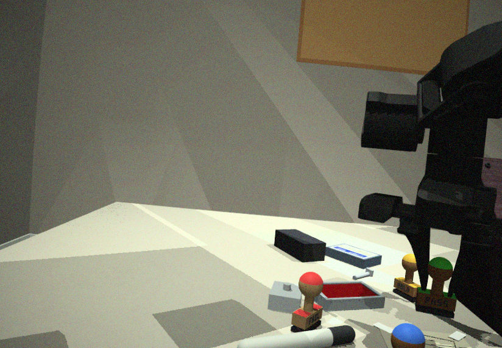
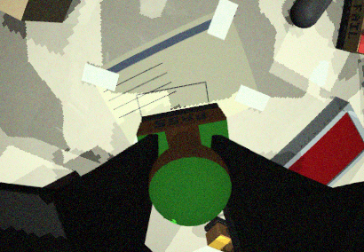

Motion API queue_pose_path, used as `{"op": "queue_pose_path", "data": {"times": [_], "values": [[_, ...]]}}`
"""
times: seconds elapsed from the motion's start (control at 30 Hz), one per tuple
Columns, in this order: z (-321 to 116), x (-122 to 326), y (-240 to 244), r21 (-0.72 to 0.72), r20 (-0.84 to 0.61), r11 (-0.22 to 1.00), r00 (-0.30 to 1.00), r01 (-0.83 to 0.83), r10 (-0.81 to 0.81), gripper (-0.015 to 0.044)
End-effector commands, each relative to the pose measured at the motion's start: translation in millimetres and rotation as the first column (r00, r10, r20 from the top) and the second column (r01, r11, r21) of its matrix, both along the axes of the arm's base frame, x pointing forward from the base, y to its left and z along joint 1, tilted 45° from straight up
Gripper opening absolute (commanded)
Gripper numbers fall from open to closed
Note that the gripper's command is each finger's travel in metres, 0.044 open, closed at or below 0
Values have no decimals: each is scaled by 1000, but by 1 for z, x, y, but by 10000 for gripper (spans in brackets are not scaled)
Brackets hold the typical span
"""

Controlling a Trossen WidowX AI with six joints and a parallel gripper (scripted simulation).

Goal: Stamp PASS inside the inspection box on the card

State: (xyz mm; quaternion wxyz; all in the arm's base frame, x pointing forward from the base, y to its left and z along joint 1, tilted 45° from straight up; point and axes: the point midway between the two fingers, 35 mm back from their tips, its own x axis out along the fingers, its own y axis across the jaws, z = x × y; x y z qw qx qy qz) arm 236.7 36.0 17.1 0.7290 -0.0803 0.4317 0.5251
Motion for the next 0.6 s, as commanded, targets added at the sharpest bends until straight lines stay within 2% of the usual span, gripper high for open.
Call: {"op": "queue_pose_path", "data": {"times": [0.0, 0.57], "values": [[-2, -1, 2, 7, -4, 1000, 1000, 4, -4, 0], [-9, 0, 11, 8, -4, 1000, 1000, 4, -4, 0]]}}
